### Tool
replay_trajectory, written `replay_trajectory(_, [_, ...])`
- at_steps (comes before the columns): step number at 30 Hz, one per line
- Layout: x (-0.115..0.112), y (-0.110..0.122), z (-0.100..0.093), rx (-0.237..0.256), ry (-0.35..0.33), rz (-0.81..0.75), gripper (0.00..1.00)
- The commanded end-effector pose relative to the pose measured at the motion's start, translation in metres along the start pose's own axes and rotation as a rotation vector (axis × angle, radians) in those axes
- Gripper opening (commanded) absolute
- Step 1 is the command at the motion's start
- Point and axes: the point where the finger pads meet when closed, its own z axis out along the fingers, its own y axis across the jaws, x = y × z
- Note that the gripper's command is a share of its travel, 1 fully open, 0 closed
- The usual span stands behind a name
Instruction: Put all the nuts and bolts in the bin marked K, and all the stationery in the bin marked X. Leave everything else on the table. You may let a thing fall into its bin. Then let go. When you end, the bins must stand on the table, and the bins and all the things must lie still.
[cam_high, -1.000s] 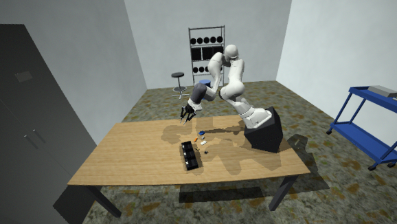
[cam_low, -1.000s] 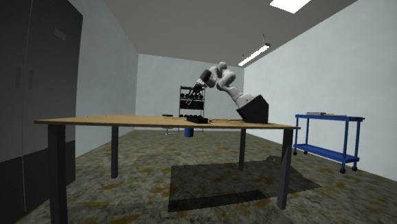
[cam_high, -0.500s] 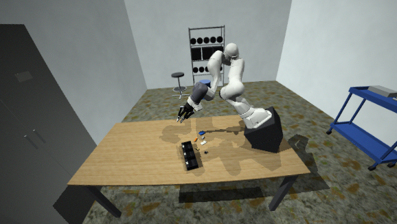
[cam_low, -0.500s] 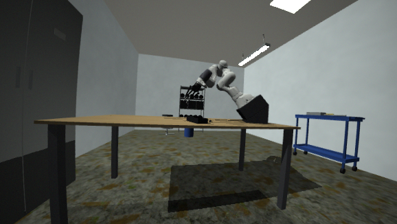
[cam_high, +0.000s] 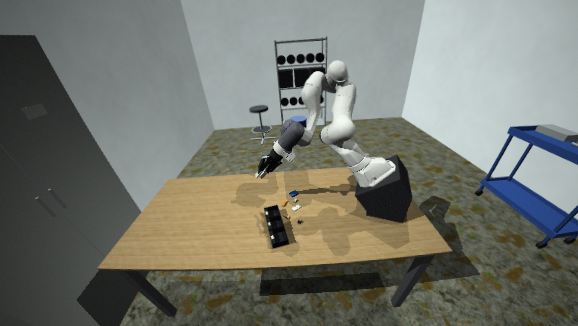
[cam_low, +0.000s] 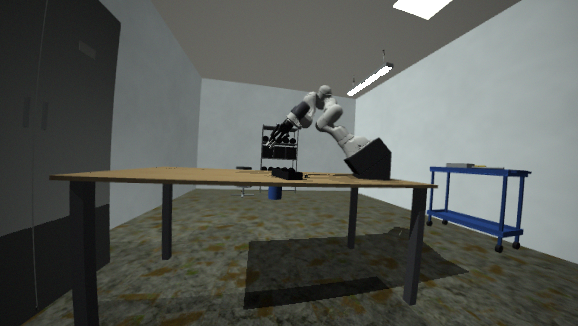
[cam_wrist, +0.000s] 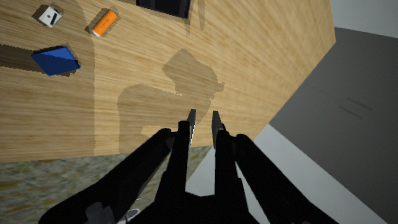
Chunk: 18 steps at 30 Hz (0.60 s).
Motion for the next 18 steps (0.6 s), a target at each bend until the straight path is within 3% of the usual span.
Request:
replay_trajectory(1, [0.002, 0.004, -0.001, -0.015, 0.025, -0.154, 0.18])
replay_trajectory(18, [0.022, 0.007, -0.001, -0.051, 0.046, -0.471, 0.18])
